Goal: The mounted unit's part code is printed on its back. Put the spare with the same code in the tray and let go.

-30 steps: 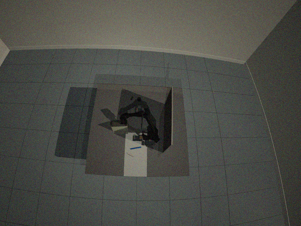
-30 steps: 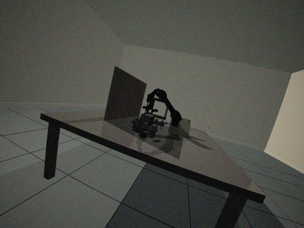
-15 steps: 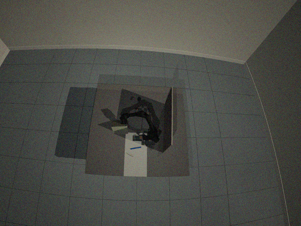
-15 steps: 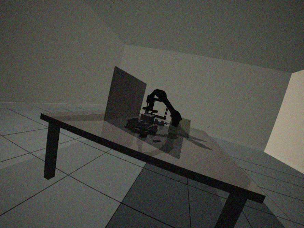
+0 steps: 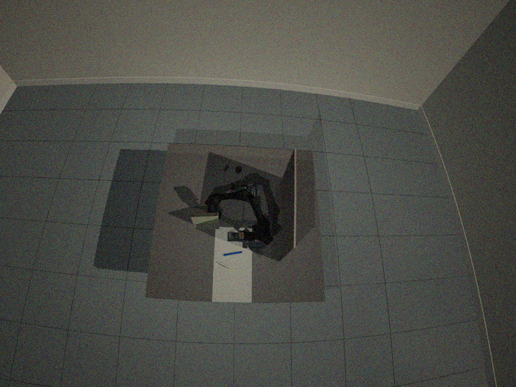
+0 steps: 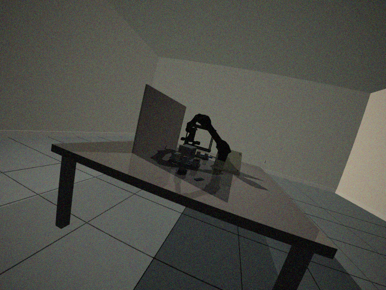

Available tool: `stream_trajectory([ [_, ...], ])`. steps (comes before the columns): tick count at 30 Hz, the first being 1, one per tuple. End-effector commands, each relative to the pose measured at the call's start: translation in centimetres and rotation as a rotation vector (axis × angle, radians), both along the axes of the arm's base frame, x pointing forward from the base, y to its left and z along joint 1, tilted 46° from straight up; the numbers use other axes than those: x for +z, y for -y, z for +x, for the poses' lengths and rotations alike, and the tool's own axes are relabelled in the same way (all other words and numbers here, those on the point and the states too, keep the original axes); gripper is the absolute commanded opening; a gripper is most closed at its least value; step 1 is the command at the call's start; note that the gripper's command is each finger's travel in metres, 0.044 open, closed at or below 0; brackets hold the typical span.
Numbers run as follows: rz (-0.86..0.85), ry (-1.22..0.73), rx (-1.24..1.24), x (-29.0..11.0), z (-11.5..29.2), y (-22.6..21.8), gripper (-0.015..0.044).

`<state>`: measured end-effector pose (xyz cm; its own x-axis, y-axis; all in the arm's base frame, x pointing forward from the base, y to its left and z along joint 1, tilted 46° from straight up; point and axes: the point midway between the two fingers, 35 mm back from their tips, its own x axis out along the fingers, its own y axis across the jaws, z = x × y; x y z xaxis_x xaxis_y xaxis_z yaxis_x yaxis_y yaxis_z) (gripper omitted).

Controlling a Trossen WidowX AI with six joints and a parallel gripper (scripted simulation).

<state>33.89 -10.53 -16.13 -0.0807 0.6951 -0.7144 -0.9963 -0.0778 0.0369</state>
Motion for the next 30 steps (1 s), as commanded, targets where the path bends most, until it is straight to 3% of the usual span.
stream_trajectory([
  [1, 0.006, -0.005, -0.003, -0.28, -0.17, -0.47, 0.0],
  [18, 0.007, -0.005, -0.003, -0.93, -0.46, -1.3, 0.0],
  [30, 0.002, -0.001, 0.001, -0.79, -0.34, -1.0, 0.0315],
])
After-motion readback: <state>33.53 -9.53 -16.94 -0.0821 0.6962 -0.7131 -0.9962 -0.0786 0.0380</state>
